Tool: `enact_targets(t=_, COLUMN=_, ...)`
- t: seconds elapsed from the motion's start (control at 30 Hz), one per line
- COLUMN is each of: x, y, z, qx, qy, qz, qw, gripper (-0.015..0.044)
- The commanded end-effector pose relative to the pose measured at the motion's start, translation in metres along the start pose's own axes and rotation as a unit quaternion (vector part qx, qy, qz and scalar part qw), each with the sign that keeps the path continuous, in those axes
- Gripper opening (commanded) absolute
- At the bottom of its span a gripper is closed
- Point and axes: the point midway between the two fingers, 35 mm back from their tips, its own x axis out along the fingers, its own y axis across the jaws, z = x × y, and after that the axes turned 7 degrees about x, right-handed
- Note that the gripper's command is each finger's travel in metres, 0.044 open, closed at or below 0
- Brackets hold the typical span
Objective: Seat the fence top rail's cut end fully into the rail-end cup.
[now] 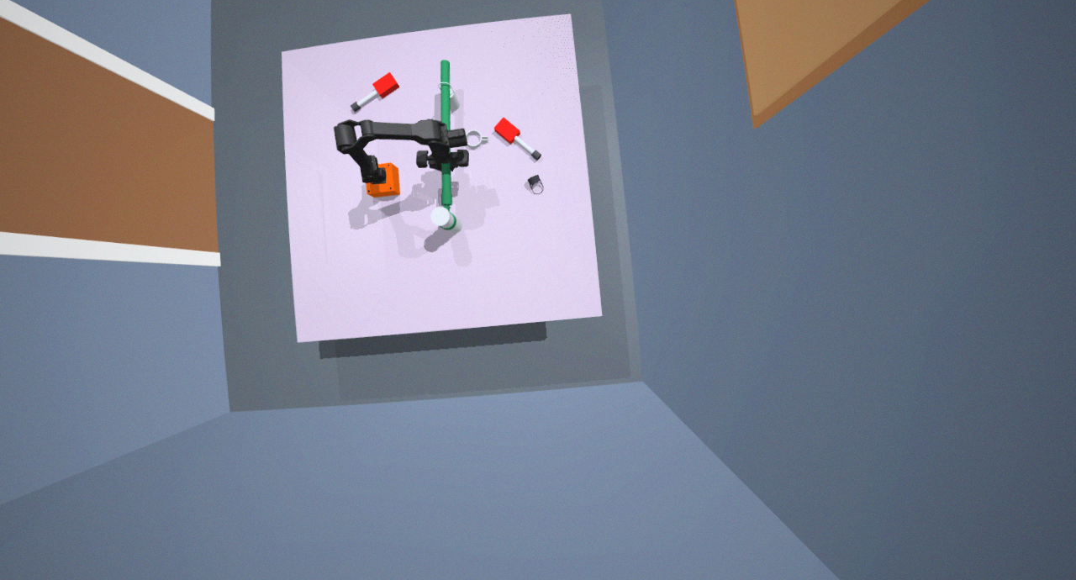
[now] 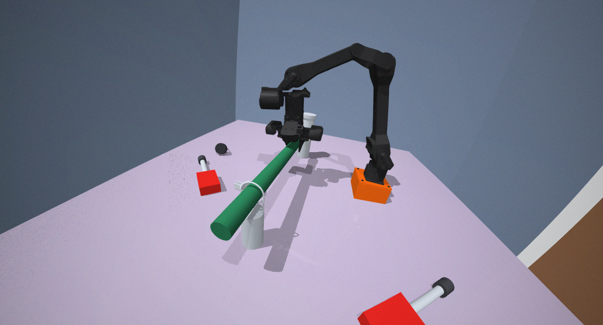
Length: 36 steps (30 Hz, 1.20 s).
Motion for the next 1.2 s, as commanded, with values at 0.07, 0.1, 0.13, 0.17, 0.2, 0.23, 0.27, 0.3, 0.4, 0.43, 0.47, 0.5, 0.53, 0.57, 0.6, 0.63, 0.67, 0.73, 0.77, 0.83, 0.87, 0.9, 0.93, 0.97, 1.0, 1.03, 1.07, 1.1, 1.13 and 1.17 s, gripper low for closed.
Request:
enact_targets(t=0.07, x=0.0, y=0.0, z=0.0, qx=0.0, qy=0.0, qz=0.0, qw=1.0, gripper=0.0)
enact_targets(t=0.1, x=0.0, y=0.0, z=0.0, qx=0.0, qy=0.0, qz=0.0, qw=1.0, gripper=0.0)
enact_targets(t=0.13, x=0.0, y=0.0, z=0.0, qx=0.0, qy=0.0, qz=0.0, qw=1.0, gripper=0.0)
enact_targets(t=0.17, x=0.0, y=0.0, z=0.0, qx=0.0, qy=0.0, qz=0.0, qw=1.0, gripper=0.0)
enact_targets(t=0.2, x=0.0, y=0.0, z=0.0, qx=0.0, qy=0.0, qz=0.0, qw=1.0, gripper=0.0)
enact_targets(t=0.23, x=0.0, y=0.0, z=0.0, qx=0.0, qy=0.0, qz=0.0, qw=1.0, gripper=0.0)
enact_targets(t=0.27, x=0.0, y=0.0, z=0.0, qx=0.0, qy=0.0, qz=0.0, qw=1.0, gripper=0.0026)
enact_targets(t=0.3, x=0.0, y=0.0, z=0.0, qx=0.0, qy=0.0, qz=0.0, qw=1.0, gripper=0.0053)
enact_targets(t=0.4, x=0.0, y=0.0, z=0.0, qx=0.0, qy=0.0, qz=0.0, qw=1.0, gripper=0.0131)
enact_targets(t=0.43, x=0.0, y=0.0, z=0.0, qx=0.0, qy=0.0, qz=0.0, qw=1.0, gripper=0.0157)
enact_targets(t=0.47, x=0.0, y=0.0, z=0.0, qx=0.0, qy=0.0, qz=0.0, qw=1.0, gripper=0.0184)
enact_targets(t=0.5, x=0.0, y=0.0, z=0.0, qx=0.0, qy=0.0, qz=0.0, qw=1.0, gripper=0.021)
enact_targets(t=0.53, x=0.0, y=0.0, z=0.0, qx=0.0, qy=0.0, qz=0.0, qw=1.0, gripper=0.0236)
enact_targets(t=0.57, x=-0.001, y=0.0, z=0.001, qx=0.0, qy=0.0, qz=0.0, qw=1.0, gripper=0.0263)
enact_targets(t=0.6, x=-0.002, y=0.0, z=0.001, qx=0.0, qy=0.0, qz=0.0, qw=1.0, gripper=0.0289)
enact_targets(t=0.63, x=-0.004, y=0.0, z=0.003, qx=0.0, qy=0.0, qz=0.0, qw=1.0, gripper=0.0315)
enact_targets(t=0.67, x=-0.007, y=0.0, z=0.004, qx=0.0, qy=0.0, qz=0.0, qw=1.0, gripper=0.0341)
enact_targets(t=0.73, x=-0.014, y=0.001, z=0.009, qx=0.0, qy=-0.001, qz=0.0, qw=1.0, gripper=0.0394)
enact_targets(t=0.77, x=-0.018, y=0.001, z=0.011, qx=0.0, qy=-0.001, qz=0.0, qw=1.0, gripper=0.042)
enact_targets(t=0.83, x=-0.026, y=0.002, z=0.016, qx=0.0, qy=-0.001, qz=0.0, qw=1.0, gripper=0.044)
enact_targets(t=0.87, x=-0.03, y=0.002, z=0.018, qx=0.0, qy=-0.001, qz=0.0, qw=1.0, gripper=0.044)
enact_targets(t=0.9, x=-0.034, y=0.003, z=0.021, qx=0.0, qy=-0.001, qz=0.0, qw=1.0, gripper=0.044)
enact_targets(t=0.93, x=-0.038, y=0.004, z=0.023, qx=0.0, qy=-0.001, qz=0.001, qw=1.0, gripper=0.044)
enact_targets(t=0.97, x=-0.042, y=0.005, z=0.026, qx=0.0, qy=-0.001, qz=0.001, qw=1.0, gripper=0.044)
enact_targets(t=1.0, x=-0.046, y=0.005, z=0.028, qx=-0.001, qy=-0.002, qz=0.001, qw=1.0, gripper=0.044)
enact_targets(t=1.03, x=-0.048, y=0.006, z=0.029, qx=-0.001, qy=-0.002, qz=0.001, qw=1.0, gripper=0.044)
enact_targets(t=1.07, x=-0.048, y=0.006, z=0.029, qx=-0.001, qy=-0.002, qz=0.001, qw=1.0, gripper=0.044)
enact_targets(t=1.1, x=-0.048, y=0.006, z=0.029, qx=-0.001, qy=-0.002, qz=0.001, qw=1.0, gripper=0.044)
enact_targets(t=1.13, x=-0.047, y=0.006, z=0.028, qx=-0.005, qy=-0.001, qz=-0.001, qw=1.0, gripper=0.044)
enact_targets(t=1.17, x=-0.05, y=0.006, z=0.028, qx=-0.005, qy=-0.001, qz=-0.001, qw=1.0, gripper=0.044)
